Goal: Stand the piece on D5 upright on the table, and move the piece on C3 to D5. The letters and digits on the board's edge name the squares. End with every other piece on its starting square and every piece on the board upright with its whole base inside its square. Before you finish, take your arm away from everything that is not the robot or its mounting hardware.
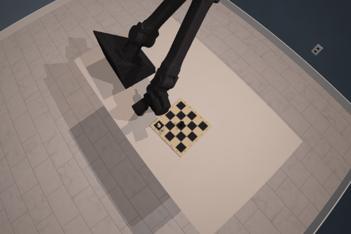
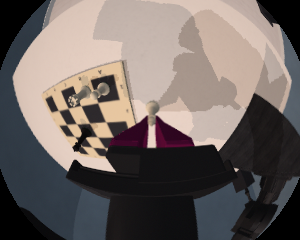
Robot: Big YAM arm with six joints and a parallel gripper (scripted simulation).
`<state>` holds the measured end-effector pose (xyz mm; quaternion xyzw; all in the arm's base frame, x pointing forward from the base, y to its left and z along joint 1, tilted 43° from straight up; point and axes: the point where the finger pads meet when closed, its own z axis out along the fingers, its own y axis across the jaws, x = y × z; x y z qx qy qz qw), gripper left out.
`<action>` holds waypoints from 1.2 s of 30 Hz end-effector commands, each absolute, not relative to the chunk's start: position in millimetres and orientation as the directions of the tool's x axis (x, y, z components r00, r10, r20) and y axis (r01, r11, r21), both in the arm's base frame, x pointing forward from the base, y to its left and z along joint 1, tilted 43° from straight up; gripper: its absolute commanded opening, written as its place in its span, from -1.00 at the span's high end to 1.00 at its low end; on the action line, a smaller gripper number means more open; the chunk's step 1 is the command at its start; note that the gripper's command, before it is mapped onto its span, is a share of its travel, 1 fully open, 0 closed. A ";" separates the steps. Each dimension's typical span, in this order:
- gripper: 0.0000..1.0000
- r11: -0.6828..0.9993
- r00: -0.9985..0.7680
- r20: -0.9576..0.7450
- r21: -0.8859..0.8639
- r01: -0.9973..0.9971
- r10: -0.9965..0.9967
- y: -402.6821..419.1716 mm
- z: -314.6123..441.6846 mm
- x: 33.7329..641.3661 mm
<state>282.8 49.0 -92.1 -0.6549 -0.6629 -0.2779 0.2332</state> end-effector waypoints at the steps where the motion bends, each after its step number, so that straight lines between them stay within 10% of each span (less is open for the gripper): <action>1: 1.00 -0.001 -0.036 0.676 0.054 0.999 0.736 55.1 -94.9 279.6; 20: 1.00 -0.001 -0.036 0.676 0.054 0.999 0.736 55.1 -94.9 279.6; 36: 0.29 0.000 -0.037 0.676 0.054 0.999 0.736 55.1 -94.9 279.6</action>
